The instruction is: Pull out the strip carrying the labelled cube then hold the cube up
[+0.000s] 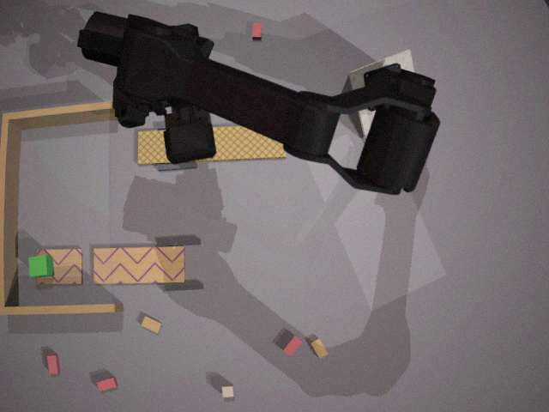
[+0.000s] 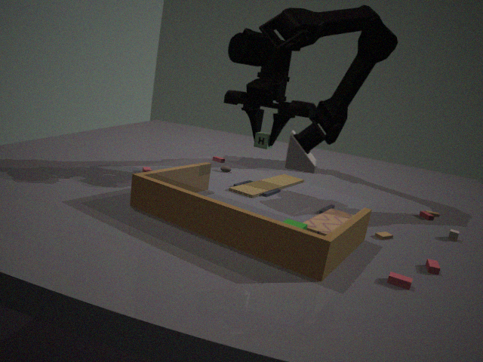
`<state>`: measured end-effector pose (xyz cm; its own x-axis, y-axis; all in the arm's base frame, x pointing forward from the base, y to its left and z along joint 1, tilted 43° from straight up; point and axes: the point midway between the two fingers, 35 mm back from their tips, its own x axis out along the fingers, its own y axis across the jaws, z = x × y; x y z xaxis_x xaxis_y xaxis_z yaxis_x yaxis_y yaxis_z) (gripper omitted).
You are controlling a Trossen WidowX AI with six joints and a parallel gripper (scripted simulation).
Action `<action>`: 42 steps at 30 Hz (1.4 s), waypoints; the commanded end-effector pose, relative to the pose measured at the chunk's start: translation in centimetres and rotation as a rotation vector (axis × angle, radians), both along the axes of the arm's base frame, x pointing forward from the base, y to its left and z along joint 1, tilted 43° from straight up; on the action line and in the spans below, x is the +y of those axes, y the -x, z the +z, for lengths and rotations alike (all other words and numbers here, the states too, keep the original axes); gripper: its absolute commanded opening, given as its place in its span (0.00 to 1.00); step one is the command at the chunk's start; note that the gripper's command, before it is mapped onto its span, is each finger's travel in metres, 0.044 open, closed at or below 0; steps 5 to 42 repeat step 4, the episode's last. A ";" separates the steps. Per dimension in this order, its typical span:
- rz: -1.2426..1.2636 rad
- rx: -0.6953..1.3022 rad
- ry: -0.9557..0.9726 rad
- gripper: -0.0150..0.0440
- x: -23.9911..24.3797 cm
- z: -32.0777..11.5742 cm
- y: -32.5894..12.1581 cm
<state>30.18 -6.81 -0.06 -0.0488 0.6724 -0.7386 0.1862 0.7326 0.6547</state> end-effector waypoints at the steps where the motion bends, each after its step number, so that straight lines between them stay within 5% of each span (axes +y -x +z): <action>1: 0.004 -0.004 0.004 0.25 -0.1 0.1 0.0; 42: 0.004 -0.004 0.004 0.25 -0.1 0.1 0.0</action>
